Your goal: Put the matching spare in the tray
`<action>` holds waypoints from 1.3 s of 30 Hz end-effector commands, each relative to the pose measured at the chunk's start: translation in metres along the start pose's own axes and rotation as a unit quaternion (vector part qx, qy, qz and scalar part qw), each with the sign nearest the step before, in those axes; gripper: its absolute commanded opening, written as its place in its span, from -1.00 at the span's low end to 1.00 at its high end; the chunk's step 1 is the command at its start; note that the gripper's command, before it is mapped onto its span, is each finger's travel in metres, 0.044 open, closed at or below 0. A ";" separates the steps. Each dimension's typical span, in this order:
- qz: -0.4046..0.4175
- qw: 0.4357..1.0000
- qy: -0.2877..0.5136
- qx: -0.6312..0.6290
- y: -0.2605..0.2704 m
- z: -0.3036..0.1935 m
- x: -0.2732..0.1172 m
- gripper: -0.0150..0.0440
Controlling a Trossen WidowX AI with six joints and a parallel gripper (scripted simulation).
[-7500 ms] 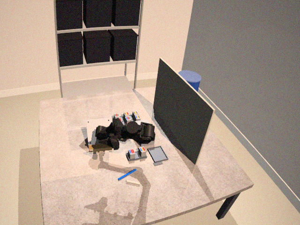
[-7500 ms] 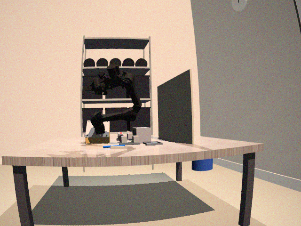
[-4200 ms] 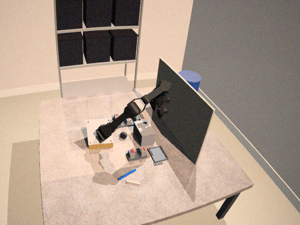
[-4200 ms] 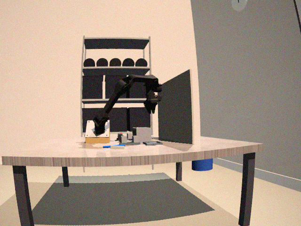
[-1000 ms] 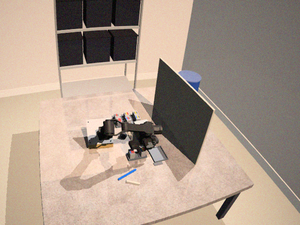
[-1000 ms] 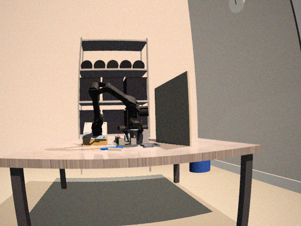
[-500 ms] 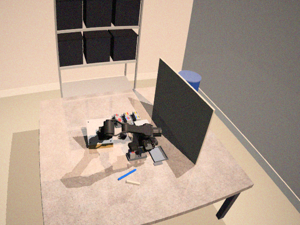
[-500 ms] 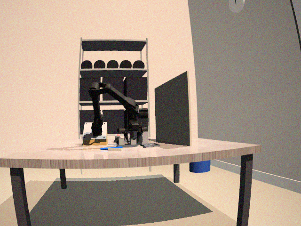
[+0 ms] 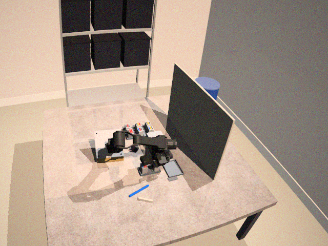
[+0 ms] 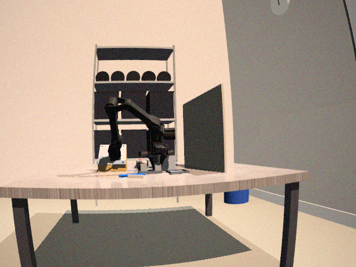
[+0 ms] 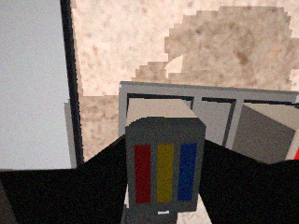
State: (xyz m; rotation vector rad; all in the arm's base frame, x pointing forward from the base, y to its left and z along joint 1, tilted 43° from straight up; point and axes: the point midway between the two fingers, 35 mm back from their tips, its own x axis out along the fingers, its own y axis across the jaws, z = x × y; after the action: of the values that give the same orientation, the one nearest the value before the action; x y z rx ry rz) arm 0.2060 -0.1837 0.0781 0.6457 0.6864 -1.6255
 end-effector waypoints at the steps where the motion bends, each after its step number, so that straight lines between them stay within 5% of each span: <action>1: 0.000 1.000 0.000 0.000 0.000 0.000 0.000 -0.49; 9: 0.000 1.000 0.000 0.000 0.001 0.000 -0.004 -0.49; 22: -0.001 1.000 0.000 -0.002 0.001 0.000 -0.078 -0.49; 39: -0.003 1.000 0.004 -0.004 0.003 -0.005 -0.103 -0.49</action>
State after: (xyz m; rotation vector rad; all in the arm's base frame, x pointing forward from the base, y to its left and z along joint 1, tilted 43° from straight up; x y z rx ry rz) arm 0.2186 -0.1246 0.1413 0.6375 0.6978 -1.6347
